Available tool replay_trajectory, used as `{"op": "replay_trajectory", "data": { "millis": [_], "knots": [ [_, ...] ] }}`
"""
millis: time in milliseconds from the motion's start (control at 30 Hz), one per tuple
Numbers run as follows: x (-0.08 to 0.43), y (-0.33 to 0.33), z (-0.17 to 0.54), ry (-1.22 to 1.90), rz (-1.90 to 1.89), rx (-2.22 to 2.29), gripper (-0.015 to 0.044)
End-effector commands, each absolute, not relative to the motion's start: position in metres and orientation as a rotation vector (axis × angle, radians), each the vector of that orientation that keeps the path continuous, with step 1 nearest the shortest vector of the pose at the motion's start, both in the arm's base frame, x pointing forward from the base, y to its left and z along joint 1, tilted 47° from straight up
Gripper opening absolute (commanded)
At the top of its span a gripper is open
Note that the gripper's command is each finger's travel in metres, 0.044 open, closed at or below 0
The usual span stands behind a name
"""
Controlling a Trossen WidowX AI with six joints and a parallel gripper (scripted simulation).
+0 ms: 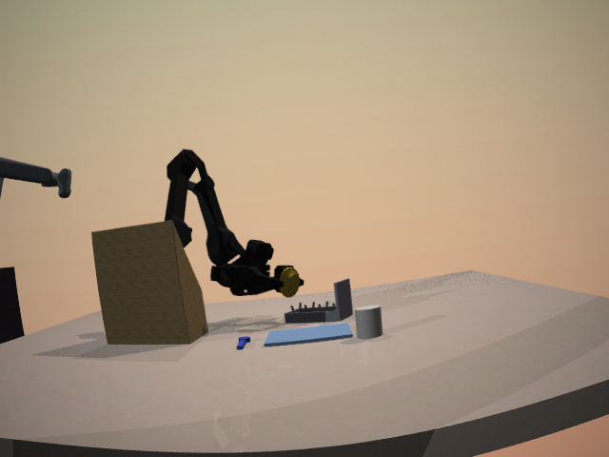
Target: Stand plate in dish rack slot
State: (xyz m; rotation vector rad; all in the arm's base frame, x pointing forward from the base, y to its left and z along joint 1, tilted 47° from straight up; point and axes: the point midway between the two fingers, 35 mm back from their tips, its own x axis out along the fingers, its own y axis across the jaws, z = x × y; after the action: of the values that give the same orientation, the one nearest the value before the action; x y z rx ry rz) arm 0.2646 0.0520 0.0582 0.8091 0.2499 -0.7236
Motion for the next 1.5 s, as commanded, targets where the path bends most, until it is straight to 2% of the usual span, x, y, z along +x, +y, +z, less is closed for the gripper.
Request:
{"op": "replay_trajectory", "data": {
  "millis": [0, 267, 567, 1467],
  "knots": [
    [0.26, 0.057, 0.064, 0.173, -0.687, 0.818, 0.0],
    [0.249, 0.066, 0.078, 0.028, -0.608, 0.843, 0.0],
    [0.248, 0.066, 0.078, 0.025, -0.606, 0.844, 0.0],
    [0.283, 0.074, 0.052, 0.029, -0.603, 0.846, 0.0]
  ]
}}
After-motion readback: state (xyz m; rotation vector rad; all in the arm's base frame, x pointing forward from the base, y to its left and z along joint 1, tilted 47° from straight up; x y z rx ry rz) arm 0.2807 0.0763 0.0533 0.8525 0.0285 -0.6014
